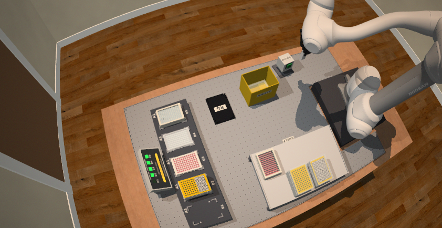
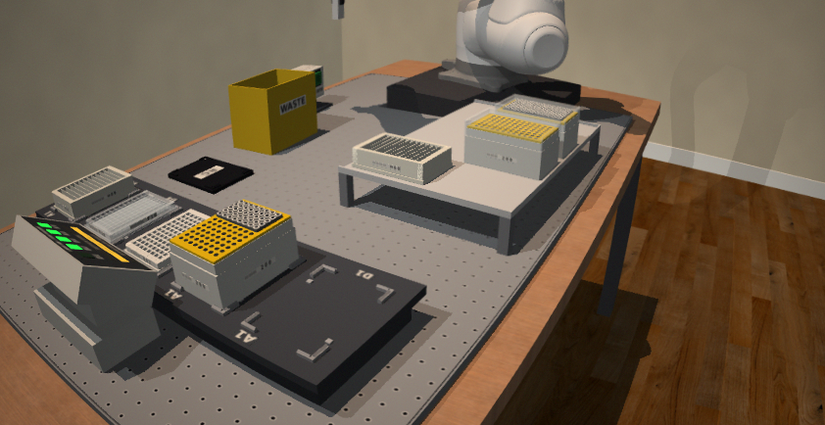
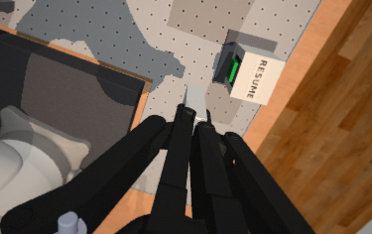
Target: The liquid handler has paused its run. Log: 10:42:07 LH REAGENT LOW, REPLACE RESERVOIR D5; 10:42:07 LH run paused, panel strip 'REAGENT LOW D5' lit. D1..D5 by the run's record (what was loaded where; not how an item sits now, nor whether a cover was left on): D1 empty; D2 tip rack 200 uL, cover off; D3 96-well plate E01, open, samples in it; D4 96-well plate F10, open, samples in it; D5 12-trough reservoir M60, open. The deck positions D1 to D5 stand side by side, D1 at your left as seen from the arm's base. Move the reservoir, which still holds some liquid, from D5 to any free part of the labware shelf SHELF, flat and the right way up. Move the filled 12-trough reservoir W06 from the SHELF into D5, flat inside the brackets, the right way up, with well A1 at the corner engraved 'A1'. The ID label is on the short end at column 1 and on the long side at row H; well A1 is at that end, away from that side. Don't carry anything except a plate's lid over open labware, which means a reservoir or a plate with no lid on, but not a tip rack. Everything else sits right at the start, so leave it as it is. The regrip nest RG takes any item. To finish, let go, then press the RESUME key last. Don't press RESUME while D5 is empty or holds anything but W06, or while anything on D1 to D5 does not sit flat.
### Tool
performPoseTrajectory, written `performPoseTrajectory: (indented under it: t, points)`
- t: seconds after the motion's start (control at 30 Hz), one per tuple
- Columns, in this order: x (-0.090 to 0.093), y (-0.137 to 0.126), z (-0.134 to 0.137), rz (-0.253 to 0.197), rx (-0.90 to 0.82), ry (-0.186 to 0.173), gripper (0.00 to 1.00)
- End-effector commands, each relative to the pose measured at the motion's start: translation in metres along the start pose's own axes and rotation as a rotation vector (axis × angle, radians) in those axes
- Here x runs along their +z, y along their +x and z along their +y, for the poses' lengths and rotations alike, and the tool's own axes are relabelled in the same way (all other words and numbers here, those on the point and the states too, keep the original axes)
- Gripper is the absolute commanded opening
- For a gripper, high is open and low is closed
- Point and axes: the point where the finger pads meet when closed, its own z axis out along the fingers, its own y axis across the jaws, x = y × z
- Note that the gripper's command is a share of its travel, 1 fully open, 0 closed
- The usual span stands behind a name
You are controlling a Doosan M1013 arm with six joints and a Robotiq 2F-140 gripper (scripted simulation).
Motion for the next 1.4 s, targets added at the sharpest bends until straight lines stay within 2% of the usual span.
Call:
performPoseTrajectory:
  t: [0.0,1.37]
  points:
    - [0.004,0.000,0.000,0.000,0.000,0.000,0.00]
    - [0.065,0.000,0.000,0.000,0.000,0.000,0.00]
